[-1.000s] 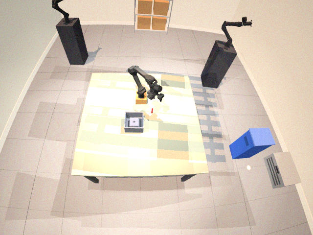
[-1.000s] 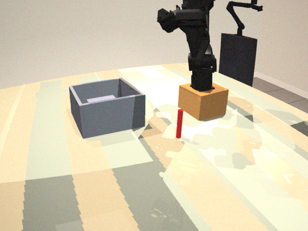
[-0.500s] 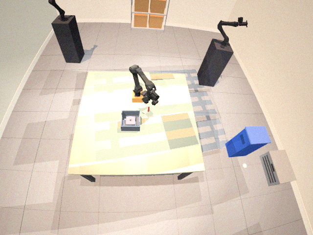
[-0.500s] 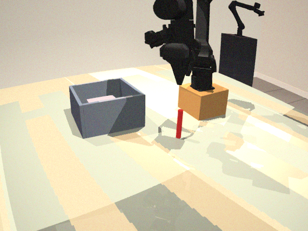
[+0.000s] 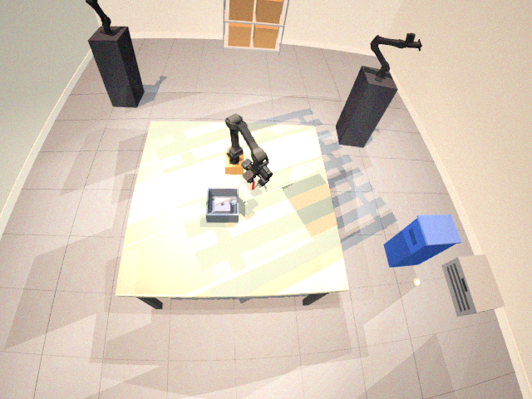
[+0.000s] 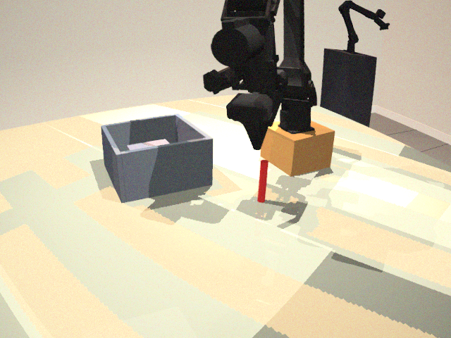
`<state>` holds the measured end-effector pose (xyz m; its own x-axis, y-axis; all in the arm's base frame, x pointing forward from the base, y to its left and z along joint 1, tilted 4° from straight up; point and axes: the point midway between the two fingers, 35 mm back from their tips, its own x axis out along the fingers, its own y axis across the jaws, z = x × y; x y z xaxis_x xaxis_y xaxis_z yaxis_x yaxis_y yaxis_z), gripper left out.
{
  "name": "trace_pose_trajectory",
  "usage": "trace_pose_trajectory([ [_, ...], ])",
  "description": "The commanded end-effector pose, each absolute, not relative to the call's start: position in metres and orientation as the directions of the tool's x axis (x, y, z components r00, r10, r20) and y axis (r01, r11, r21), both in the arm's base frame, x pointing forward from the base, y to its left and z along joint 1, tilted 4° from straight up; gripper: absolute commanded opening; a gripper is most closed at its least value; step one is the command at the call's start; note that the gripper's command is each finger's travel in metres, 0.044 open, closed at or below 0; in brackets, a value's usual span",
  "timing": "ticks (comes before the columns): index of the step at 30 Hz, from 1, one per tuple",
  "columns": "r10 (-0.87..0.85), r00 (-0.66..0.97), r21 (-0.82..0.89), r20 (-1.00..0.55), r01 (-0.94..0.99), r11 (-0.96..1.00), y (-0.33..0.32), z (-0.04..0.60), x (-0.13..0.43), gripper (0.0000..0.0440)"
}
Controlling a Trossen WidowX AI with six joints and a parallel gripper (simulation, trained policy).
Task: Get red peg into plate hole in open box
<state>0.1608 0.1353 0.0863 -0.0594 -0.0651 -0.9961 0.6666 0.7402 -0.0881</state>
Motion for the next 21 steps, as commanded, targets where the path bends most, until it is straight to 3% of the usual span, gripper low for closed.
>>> trace_pose_trajectory([
  [1,-0.092,-0.075,-0.118,-0.993,0.659,0.743,0.134,0.075,0.162,0.0440],
  [21,-0.142,-0.067,-0.151,-0.988,0.657,0.739,0.135,0.012,0.168,0.0440],
])
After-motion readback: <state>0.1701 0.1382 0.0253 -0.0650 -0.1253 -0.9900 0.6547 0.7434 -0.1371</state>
